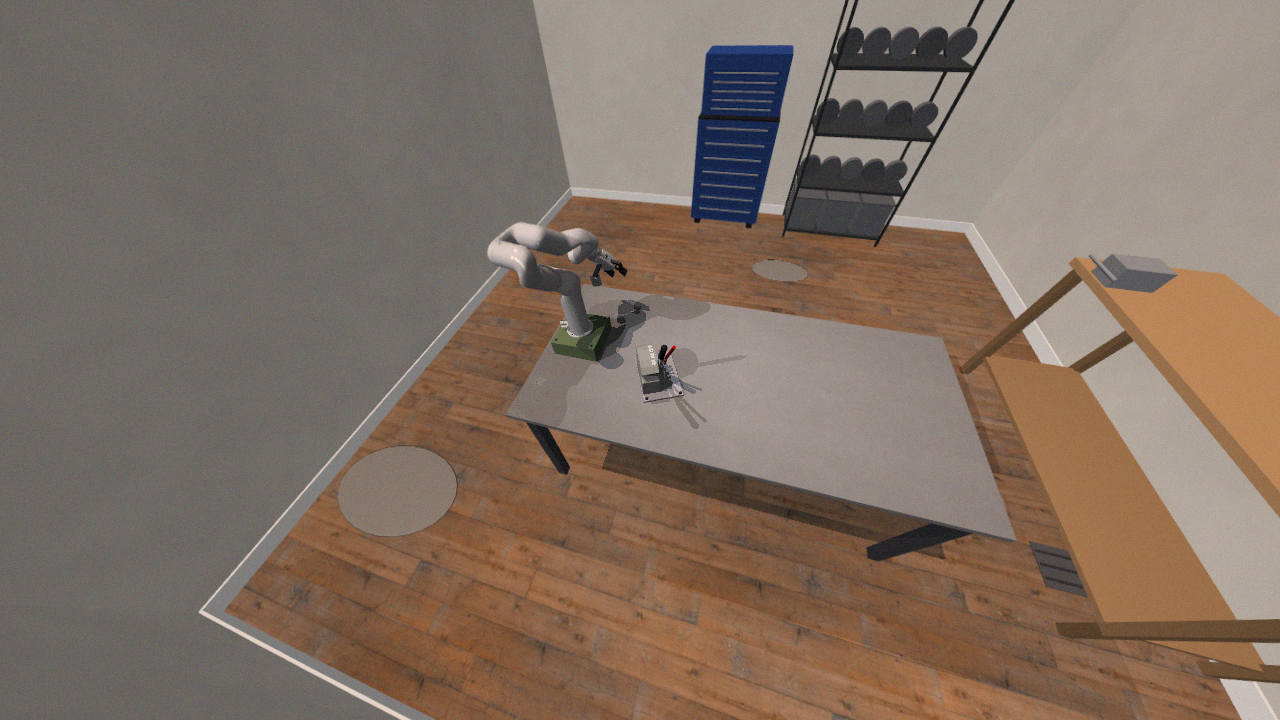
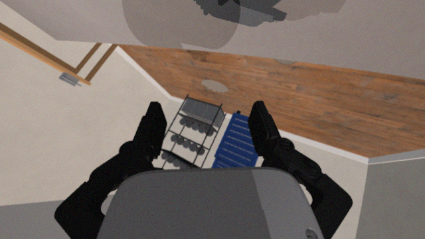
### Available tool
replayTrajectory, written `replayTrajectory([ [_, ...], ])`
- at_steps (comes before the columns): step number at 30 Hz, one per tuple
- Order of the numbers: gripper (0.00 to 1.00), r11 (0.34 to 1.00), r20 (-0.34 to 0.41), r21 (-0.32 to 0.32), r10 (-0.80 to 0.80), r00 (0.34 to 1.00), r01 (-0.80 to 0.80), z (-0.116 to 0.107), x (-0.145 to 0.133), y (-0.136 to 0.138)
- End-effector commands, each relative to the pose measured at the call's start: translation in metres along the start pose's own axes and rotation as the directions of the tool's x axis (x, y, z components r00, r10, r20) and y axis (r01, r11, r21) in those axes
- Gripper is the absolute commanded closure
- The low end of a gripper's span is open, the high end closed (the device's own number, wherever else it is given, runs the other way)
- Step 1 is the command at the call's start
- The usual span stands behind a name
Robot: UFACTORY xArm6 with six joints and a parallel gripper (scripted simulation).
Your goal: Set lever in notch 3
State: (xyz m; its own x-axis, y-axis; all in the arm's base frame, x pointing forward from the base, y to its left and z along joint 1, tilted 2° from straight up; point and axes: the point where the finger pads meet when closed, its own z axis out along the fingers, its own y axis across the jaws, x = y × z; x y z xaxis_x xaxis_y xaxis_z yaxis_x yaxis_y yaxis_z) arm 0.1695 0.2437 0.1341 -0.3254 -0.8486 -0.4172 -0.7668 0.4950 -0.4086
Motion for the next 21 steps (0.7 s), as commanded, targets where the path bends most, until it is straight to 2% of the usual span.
replayTrajectory([
  [1,0.0,1.0,0.003,0.0,0.001,1.0,-0.001,-0.0007,-0.0014,-0.0003],
  [21,0.0,1.0,-0.008,0.008,0.021,1.0,-0.021,0.0,-0.0032,-0.0059],
])
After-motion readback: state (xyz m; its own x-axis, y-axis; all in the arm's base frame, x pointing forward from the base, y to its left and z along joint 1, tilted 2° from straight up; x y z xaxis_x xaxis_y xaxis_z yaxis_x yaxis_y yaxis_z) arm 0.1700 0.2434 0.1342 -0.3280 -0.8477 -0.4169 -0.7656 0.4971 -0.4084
